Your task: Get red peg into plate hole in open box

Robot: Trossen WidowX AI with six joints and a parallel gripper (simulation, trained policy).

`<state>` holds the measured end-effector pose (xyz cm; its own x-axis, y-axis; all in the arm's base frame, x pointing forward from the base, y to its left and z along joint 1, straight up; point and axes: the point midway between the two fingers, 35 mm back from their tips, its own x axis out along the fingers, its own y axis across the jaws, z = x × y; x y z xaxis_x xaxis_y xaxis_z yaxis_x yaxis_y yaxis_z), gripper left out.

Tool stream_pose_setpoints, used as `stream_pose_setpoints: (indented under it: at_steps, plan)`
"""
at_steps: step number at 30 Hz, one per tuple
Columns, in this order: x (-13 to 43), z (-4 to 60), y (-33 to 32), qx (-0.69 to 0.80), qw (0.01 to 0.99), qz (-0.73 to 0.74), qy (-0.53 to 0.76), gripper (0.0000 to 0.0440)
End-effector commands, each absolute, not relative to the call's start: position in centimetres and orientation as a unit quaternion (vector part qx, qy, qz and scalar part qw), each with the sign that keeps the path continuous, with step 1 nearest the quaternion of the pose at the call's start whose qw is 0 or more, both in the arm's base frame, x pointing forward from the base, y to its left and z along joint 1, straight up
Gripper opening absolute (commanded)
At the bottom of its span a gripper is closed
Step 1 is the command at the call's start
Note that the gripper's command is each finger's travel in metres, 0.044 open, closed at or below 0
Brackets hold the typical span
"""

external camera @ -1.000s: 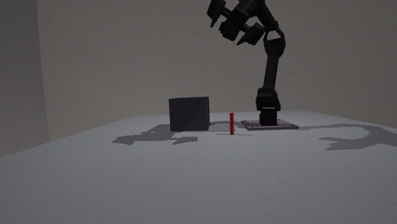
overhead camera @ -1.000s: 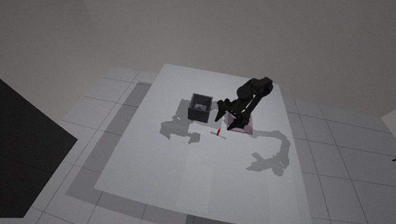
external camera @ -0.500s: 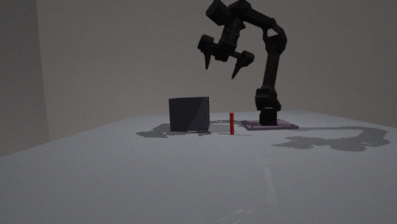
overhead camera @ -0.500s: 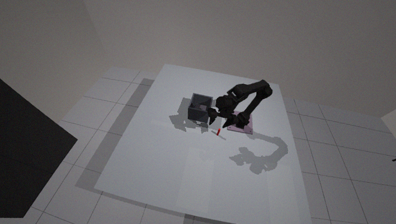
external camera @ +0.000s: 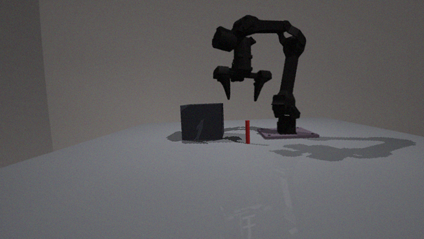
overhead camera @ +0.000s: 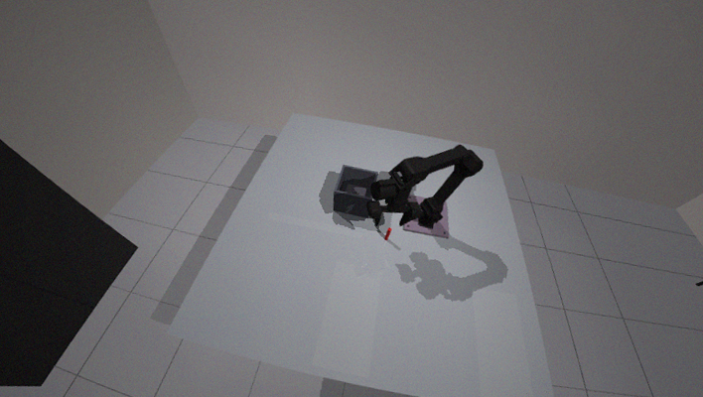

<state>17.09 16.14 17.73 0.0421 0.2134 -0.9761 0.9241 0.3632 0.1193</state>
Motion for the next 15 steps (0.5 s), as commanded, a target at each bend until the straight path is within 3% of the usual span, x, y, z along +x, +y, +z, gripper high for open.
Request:
stream_pose_setpoints:
  at_steps: [1, 15]
  plan:
    - [16.5, 16.5, 15.5, 0.448, 0.543, -0.335, 0.626, 0.0440]
    - [15.1, 11.6, 14.3, 0.422, 0.508, -0.370, 0.654, 0.0440]
